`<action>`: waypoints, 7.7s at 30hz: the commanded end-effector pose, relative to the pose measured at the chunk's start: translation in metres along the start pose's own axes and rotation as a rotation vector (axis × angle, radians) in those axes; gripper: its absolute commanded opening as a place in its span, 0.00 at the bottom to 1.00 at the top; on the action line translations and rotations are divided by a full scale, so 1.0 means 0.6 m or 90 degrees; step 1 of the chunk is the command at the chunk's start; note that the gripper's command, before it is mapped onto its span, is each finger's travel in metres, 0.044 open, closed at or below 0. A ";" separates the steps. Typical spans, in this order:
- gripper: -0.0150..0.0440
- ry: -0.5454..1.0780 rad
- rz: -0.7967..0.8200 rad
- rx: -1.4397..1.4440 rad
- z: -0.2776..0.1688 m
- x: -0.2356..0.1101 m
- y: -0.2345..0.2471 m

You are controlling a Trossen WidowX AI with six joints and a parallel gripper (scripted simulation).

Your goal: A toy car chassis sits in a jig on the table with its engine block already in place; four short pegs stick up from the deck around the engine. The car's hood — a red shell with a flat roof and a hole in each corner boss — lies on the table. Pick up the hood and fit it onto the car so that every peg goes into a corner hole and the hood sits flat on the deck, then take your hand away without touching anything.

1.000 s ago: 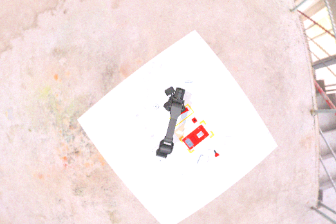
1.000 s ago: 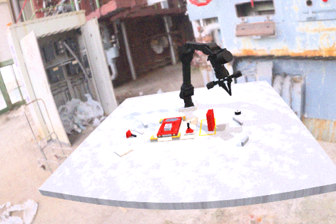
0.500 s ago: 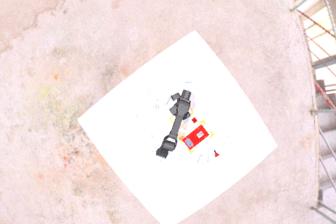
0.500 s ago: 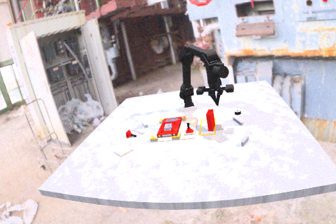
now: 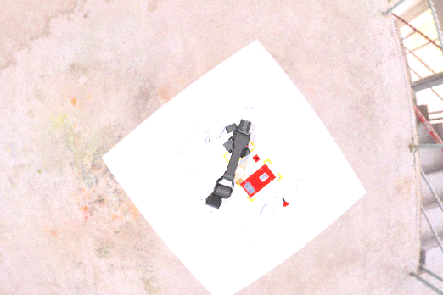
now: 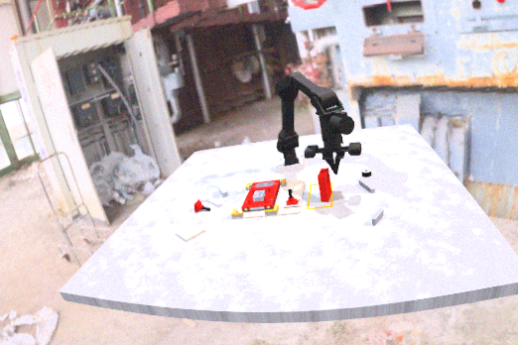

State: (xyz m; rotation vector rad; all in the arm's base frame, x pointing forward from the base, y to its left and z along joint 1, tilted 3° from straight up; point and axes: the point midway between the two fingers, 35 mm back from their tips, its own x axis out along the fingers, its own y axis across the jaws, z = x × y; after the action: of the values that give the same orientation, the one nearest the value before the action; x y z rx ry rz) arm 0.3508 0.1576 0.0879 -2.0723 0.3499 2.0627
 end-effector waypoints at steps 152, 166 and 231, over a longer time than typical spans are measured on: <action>1.00 0.008 0.003 0.943 -0.013 0.002 0.171; 1.00 0.008 0.003 0.943 -0.015 0.021 0.171; 1.00 0.009 0.003 0.942 -0.017 0.092 0.172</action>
State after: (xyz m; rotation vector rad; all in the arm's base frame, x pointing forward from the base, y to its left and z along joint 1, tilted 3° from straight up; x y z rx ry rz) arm 0.3288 0.0553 0.0374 -1.0736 1.3295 1.0231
